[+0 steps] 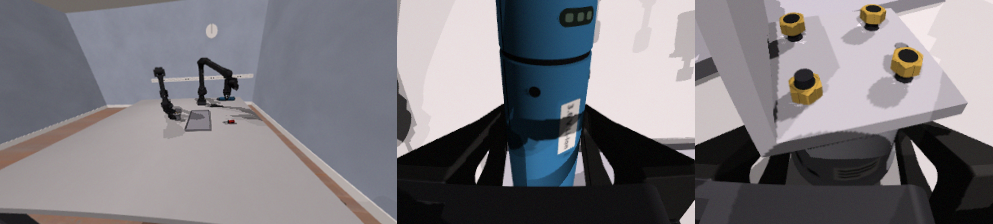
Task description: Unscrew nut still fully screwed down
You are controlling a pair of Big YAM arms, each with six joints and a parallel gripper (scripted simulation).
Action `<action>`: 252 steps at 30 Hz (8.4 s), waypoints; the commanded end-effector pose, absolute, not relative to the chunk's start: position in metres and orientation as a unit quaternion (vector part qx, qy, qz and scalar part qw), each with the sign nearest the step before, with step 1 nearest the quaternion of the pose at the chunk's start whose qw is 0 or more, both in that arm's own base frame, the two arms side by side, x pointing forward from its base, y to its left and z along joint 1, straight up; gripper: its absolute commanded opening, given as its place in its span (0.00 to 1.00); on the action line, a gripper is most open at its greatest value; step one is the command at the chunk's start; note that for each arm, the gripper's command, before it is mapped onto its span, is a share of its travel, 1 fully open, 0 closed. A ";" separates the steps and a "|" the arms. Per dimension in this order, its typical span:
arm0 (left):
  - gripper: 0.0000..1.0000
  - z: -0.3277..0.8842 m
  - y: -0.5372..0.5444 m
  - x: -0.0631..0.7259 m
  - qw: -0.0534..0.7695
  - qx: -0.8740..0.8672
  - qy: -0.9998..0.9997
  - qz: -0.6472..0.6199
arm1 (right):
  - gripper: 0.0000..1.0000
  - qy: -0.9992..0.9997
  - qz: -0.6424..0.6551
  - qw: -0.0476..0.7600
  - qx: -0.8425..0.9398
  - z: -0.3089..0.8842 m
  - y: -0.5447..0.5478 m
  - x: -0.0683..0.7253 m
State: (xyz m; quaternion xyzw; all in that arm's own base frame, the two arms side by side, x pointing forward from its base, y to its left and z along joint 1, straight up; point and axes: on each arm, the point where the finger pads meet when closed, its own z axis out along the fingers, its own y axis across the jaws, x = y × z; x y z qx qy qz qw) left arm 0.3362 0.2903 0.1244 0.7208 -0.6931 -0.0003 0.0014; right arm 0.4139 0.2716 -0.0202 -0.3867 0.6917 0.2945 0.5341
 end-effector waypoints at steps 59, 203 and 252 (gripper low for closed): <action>0.42 0.144 0.178 0.440 -0.224 0.482 -0.847 0.030 | 0.59 0.688 0.295 0.539 -0.386 -0.016 0.274 0.418; 0.42 0.272 -0.192 0.368 -0.692 -0.166 -0.681 0.171 | 0.59 0.688 0.295 0.539 -0.386 -0.016 0.274 0.418; 0.42 0.313 -0.195 0.379 -0.725 -0.158 -0.647 0.176 | 0.59 0.688 0.295 0.539 -0.386 -0.016 0.274 0.418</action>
